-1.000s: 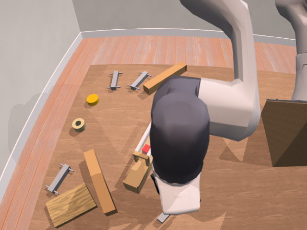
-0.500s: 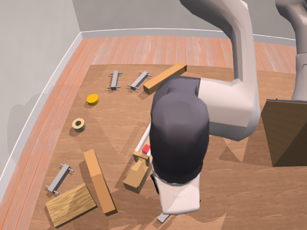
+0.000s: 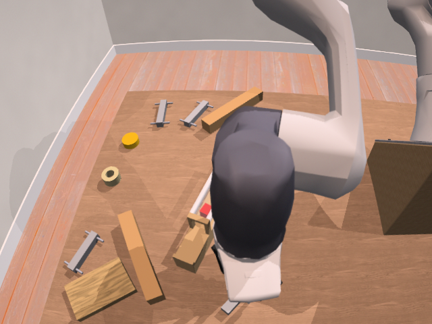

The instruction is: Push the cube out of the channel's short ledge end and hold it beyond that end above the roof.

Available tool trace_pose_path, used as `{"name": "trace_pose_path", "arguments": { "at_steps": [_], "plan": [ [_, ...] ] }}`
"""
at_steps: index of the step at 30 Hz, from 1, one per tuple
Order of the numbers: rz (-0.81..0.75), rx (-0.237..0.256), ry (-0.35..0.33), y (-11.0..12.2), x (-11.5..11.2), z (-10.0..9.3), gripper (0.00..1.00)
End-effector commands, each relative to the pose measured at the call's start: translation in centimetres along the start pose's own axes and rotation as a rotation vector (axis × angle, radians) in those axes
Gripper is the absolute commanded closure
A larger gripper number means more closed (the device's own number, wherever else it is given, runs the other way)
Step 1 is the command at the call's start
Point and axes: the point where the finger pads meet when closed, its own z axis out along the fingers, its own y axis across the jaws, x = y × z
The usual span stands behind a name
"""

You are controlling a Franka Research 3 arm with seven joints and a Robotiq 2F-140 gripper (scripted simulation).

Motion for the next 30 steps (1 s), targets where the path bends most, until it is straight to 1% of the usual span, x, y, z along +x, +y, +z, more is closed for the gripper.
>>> {"name": "trace_pose_path", "arguments": {
  "at_steps": [1,2,30],
  "plan": [
    [0.002,-0.002,0.003,0.08,0.11,0.05,0.77],
    [0.002,-0.002,0.003,0.08,0.11,0.05,1.00],
    [0.002,-0.002,0.003,0.08,0.11,0.05,1.00]
  ]
}}
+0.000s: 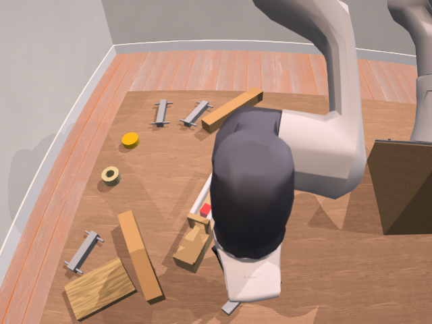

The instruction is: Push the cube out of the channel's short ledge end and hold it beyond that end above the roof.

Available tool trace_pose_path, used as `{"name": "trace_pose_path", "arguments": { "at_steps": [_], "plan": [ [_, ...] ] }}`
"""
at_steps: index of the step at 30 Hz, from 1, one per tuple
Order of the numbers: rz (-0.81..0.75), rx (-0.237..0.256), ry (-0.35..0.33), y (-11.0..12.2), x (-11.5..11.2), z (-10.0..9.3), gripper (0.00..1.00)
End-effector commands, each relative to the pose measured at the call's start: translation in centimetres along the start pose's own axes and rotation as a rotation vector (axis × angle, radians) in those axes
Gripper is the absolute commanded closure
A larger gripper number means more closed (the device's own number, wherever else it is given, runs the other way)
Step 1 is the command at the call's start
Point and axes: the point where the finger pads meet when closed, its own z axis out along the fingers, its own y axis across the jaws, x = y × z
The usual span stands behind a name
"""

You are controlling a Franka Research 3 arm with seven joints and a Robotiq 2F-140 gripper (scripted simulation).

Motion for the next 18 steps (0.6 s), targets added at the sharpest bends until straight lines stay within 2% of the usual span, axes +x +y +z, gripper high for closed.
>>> {"name": "trace_pose_path", "arguments": {
  "at_steps": [1,6,9,11,14,16,18],
  "plan": [
    [0.002,-0.001,0.002,0.1,0.1,0.1,1.00],
    [0.002,-0.001,0.002,0.1,0.1,0.0,1.00],
    [0.002,-0.001,0.002,0.1,0.1,-0.7,1.00],
    [0.002,-0.001,0.002,0.1,0.1,-2.1,1.00],
    [0.002,-0.001,0.002,0.1,0.1,-5.2,1.00],
    [0.002,-0.001,0.002,0.1,0.1,-5.2,1.00],
    [0.002,-0.001,0.002,0.1,0.1,-7.6,1.00]
  ]
}}
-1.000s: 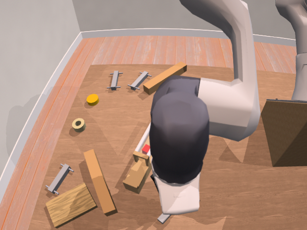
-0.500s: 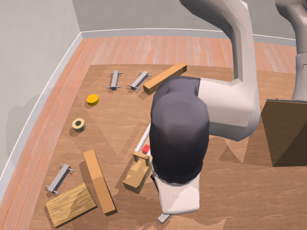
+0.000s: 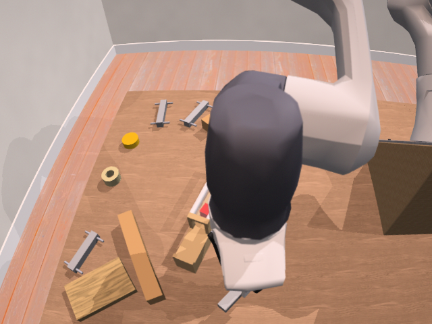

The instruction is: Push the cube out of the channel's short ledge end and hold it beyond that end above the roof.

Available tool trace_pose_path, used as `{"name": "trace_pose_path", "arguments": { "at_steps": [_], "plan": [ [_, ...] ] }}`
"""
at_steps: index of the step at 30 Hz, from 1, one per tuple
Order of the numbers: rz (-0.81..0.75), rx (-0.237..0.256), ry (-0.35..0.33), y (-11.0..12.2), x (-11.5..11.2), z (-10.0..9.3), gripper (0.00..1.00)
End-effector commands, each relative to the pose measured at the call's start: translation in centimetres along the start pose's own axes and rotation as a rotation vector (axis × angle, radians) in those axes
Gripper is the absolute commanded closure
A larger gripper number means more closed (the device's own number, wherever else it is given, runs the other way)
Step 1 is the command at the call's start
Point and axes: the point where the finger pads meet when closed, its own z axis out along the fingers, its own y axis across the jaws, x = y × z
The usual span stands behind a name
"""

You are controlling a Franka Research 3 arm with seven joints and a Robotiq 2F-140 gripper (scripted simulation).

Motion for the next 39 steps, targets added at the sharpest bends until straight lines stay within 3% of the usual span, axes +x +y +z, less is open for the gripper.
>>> {"name": "trace_pose_path", "arguments": {
  "at_steps": [1,4,6,39],
  "plan": [
    [-0.007,-0.003,-0.017,0.0,-0.5,-3.2,1.00],
    [-0.007,-0.003,-0.017,0.0,-0.5,-5.5,1.00],
    [-0.007,-0.003,-0.017,0.0,-0.5,-5.9,1.00],
    [-0.007,-0.003,-0.017,0.0,-0.5,-5.9,1.00]
  ]
}}
